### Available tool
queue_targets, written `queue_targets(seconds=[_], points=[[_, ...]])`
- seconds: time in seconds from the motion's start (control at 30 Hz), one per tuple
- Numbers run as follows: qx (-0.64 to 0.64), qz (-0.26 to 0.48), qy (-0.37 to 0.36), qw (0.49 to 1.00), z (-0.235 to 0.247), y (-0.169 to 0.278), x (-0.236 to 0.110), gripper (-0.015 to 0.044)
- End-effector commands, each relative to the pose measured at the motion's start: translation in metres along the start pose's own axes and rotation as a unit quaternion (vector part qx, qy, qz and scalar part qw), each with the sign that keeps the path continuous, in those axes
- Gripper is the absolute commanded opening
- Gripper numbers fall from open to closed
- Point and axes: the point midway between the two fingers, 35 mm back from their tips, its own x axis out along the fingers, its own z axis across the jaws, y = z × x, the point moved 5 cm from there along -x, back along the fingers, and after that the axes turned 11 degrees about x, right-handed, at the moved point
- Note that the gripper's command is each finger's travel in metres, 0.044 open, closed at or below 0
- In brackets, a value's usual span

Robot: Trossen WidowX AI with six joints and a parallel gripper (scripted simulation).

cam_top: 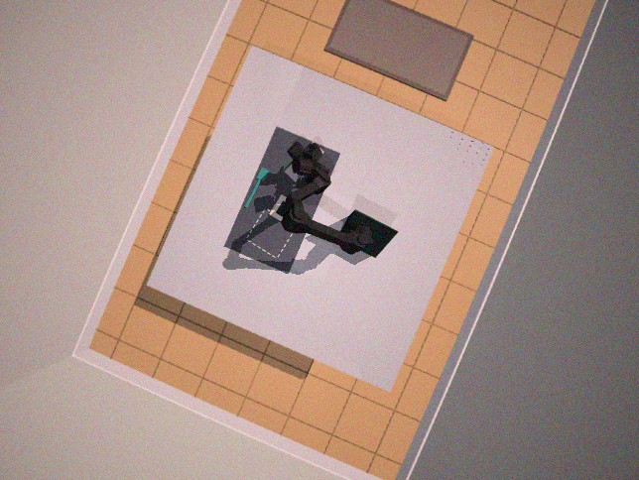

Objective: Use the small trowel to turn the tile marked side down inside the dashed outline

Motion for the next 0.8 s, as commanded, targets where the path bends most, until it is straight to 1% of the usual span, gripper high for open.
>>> queue_targets(seconds=[0.0,0.2,0.77], points=[[-0.008,0.007,-0.012,1.000,0.023,0.009,-0.015,0.0000],[-0.009,0.008,-0.013,1.000,0.039,0.013,-0.031,0.0000],[-0.017,0.011,-0.012,1.000,0.034,0.017,-0.035,0.0000]])
